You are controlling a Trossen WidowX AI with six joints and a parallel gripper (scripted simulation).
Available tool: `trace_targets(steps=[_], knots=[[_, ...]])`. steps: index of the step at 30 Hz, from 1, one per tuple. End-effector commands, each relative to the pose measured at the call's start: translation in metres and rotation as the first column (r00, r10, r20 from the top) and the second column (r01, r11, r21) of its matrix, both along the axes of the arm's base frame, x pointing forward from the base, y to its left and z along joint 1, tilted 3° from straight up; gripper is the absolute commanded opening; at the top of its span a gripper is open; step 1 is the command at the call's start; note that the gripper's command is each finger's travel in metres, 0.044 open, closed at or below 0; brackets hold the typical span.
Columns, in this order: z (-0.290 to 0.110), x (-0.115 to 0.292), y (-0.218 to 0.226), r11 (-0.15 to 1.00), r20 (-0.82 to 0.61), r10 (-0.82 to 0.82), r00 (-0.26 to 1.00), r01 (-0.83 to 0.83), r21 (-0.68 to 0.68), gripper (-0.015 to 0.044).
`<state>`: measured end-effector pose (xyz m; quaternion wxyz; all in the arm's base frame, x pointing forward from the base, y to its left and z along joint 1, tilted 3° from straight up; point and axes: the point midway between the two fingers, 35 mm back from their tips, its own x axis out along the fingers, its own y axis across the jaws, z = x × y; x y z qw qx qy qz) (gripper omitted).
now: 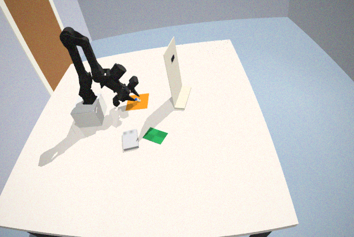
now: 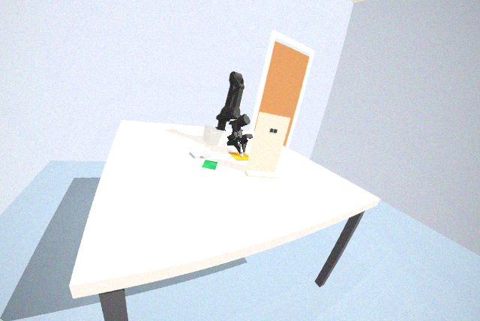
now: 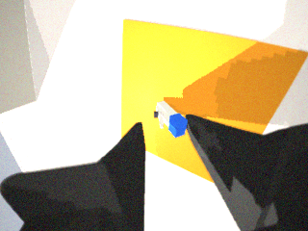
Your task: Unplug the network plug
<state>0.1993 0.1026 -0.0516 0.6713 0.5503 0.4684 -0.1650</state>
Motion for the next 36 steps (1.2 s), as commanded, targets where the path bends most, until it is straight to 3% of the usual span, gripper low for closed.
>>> trace_targets(steps=[1, 36], knots=[[0.003, 0.000, 0.000, 1.000, 0.006, 0.001, 1.000, -0.001, 0.003, 0.0156], [0.014, -0.006, -0.004, 1.000, 0.005, -0.001, 1.000, 0.001, 0.002, 0.0156]])
